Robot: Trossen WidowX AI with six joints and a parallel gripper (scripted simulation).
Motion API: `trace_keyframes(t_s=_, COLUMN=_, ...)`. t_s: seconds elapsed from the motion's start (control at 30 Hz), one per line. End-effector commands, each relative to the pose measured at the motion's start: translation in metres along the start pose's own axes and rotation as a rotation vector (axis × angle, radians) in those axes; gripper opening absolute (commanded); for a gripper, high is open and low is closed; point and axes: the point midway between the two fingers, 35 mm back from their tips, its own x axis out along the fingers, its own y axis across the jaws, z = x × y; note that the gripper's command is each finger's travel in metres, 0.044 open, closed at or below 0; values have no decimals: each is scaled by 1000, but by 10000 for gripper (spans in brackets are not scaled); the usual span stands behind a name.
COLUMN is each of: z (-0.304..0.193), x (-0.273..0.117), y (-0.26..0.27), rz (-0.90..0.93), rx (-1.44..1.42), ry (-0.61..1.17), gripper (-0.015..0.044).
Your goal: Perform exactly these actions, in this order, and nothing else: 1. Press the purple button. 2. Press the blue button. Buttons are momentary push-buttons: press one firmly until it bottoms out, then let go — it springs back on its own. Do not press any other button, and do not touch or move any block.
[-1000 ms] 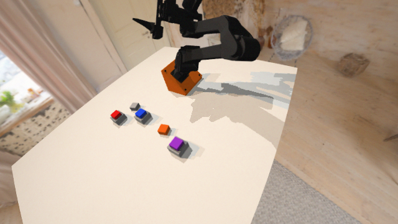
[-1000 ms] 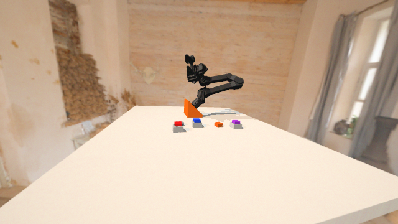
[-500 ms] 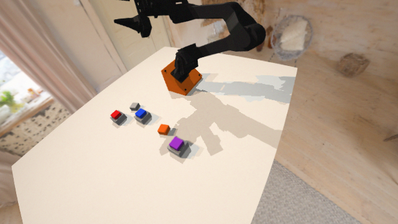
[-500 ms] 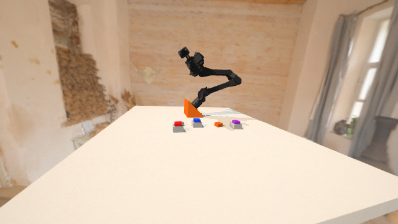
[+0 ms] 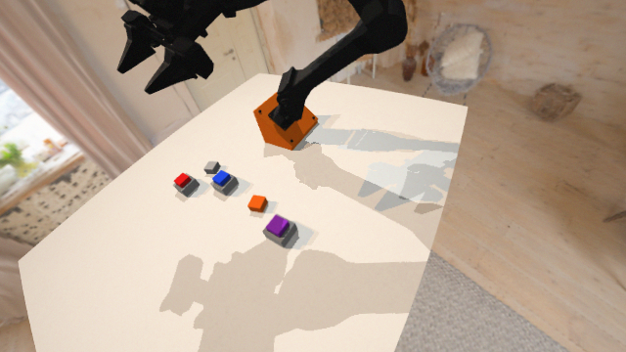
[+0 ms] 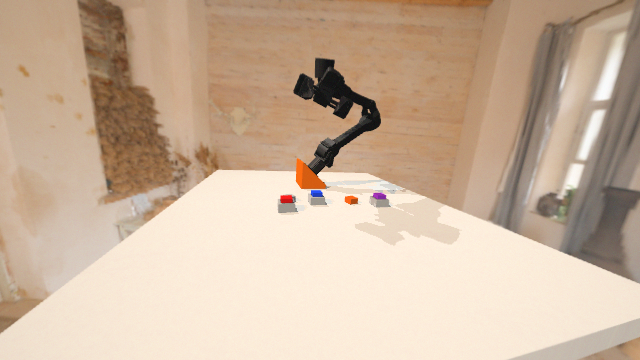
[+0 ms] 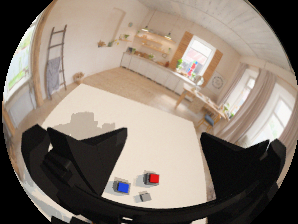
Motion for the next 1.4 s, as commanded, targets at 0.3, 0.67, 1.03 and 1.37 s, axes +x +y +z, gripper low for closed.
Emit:
trace_keyframes(t_s=0.3, z=-32, x=70, y=163, rz=314, rx=222, ry=714, gripper=400)
trace_keyframes(t_s=0.67, z=-62, x=47, y=254, rz=343, rx=184, ry=1150, gripper=400)
trace_keyframes(t_s=1.03, z=-108, x=67, y=273, rz=344, rx=184, ry=1149, gripper=242)
trace_keyframes(t_s=1.37, z=-115, x=69, y=276, rz=346, rx=184, ry=1149, gripper=20)
